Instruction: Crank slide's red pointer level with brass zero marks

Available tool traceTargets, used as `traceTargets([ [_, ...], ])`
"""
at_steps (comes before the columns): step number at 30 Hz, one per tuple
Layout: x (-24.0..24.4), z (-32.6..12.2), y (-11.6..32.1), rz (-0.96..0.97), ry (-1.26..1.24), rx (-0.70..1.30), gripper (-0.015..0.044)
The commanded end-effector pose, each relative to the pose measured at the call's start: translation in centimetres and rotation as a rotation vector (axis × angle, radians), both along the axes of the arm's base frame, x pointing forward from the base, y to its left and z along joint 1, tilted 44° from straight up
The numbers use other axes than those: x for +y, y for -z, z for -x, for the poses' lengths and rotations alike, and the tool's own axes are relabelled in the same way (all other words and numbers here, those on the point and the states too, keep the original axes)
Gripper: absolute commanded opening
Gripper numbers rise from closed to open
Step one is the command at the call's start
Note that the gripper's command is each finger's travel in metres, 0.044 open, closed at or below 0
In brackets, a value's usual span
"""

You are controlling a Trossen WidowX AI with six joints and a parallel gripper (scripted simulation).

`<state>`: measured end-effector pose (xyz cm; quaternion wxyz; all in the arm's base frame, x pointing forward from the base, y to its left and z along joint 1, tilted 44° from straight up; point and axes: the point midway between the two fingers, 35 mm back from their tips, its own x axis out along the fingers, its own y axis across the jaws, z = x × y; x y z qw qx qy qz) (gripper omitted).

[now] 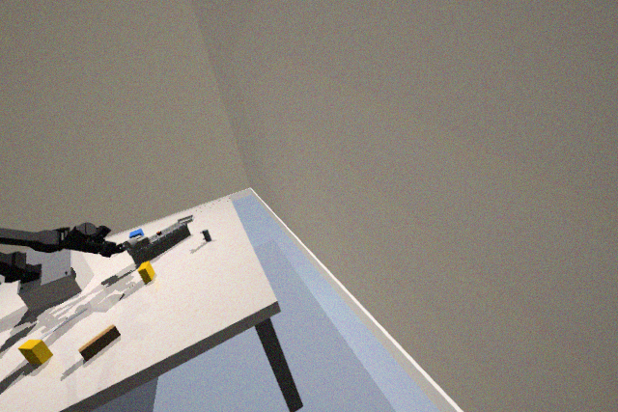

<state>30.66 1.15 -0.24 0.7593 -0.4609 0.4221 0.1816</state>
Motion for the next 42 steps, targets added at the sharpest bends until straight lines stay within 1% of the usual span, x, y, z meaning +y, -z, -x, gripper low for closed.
traceTargets([
  [1,-0.38,-0.57,-0.60,0.008,0.013,-0.023,0.0000],
  [42,-0.55,-0.72,-0.65,0.008,0.013,-0.023,0.0000],
])
